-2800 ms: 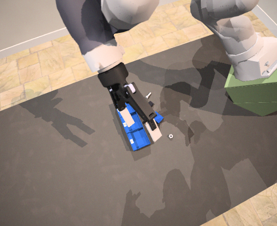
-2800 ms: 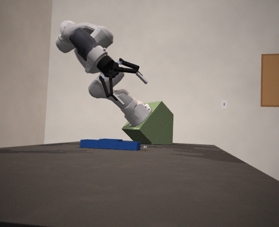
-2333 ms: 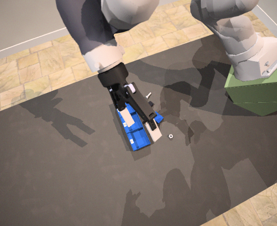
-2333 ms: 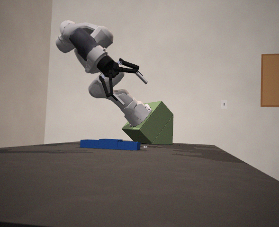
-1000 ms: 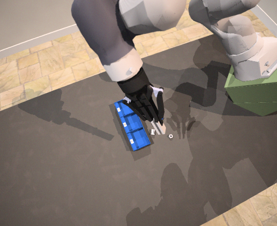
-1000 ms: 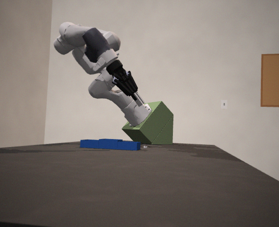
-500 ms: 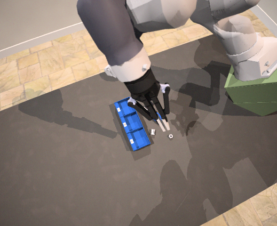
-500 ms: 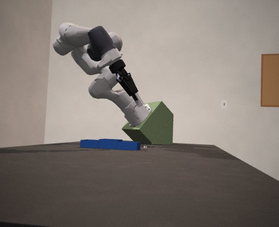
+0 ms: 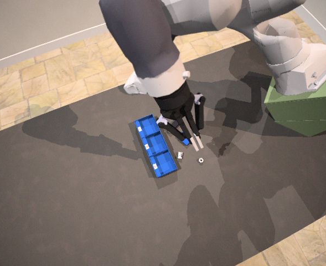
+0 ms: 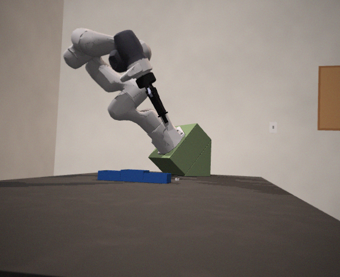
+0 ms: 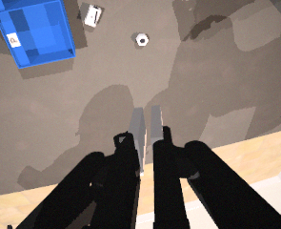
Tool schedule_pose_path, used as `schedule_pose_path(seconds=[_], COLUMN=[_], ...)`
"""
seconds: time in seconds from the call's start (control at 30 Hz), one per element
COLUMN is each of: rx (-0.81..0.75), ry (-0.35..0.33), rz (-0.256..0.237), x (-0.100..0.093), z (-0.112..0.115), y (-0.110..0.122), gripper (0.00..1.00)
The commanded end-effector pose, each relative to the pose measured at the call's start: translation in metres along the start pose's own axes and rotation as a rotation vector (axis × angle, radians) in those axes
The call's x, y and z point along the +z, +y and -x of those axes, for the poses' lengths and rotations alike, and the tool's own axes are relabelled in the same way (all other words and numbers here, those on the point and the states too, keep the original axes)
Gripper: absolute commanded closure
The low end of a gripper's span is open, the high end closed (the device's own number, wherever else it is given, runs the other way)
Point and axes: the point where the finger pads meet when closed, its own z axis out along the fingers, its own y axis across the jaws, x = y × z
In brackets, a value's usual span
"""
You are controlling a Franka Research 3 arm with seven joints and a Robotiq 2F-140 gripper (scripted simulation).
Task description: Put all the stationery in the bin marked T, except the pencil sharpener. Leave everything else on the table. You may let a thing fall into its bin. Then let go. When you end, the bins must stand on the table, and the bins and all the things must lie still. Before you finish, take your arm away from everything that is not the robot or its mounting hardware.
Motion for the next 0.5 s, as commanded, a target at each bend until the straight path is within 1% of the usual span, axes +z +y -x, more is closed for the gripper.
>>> schedule_pose_path(seconds=[0.0, 0.03, 0.2, 0.23, 0.43, 0.47], rx=[-0.118, -0.168, -0.263, -0.282, -0.397, -0.416], ry=[0.018, 0.034, 0.064, 0.074, 0.108, 0.119], rz=[0.009, 0.009, 0.010, 0.009, 0.013, 0.012], x=[0.001, 0.002, 0.002, 0.002, 0.002, 0.001], z=[-0.004, -0.009, -0.009, -0.014, -0.014, -0.019], y=[0.003, 0.008, 0.008, 0.012, 0.012, 0.016], gripper=[0.95, 0.95, 0.95, 0.95, 0.95, 0.95])
